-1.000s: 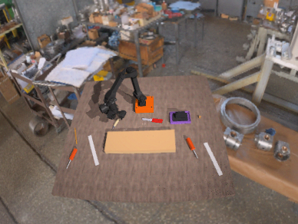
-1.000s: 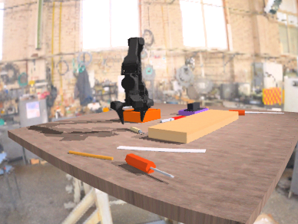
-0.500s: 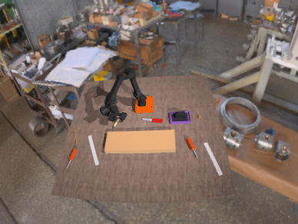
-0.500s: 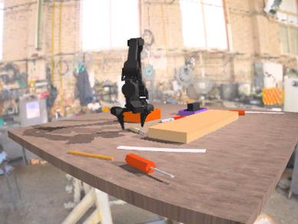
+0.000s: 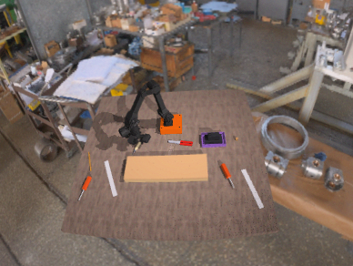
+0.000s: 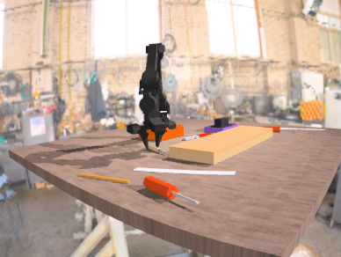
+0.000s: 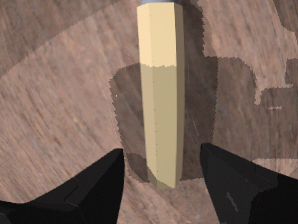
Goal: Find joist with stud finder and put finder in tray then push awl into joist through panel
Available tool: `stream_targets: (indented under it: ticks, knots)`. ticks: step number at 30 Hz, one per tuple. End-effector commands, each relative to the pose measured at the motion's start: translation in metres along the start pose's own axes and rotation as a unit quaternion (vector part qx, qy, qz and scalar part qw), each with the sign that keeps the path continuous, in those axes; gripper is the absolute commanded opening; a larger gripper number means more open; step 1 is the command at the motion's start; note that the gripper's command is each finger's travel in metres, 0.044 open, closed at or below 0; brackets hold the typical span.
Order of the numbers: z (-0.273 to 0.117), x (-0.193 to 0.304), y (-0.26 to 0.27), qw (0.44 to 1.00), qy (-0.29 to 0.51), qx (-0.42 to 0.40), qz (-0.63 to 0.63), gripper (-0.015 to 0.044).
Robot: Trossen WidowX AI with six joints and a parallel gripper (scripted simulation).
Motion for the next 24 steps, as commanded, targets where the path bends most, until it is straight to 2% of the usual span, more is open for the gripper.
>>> stream_targets:
  ticks: [1,2,8,10,24]
  knots:
    - [0.0,0.0,0.0,1.0,0.0,0.001,0.003,0.0099]
    - [0.0,0.0,0.0,1.0,0.0,0.001,0.003,0.0072]
    - [0.0,0.0,0.0,1.0,0.0,0.001,0.003,0.0033]
    - [-0.003,-0.001,-0.001,1.0,0.0,0.001,0.003,0.0]
    - [-0.086,0.0,-0.004,1.0,-0.001,0.001,0.003,0.0]
Point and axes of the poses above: the point midway between the two fingers, 35 mm back from their tips, its own z axis out along the fingers, its own y axis across the jaws, x = y × z, the point moved 3 cm from there along -z, back along the fingers, and after that the axes turned 4 degrees about z, right-handed, at the moved point
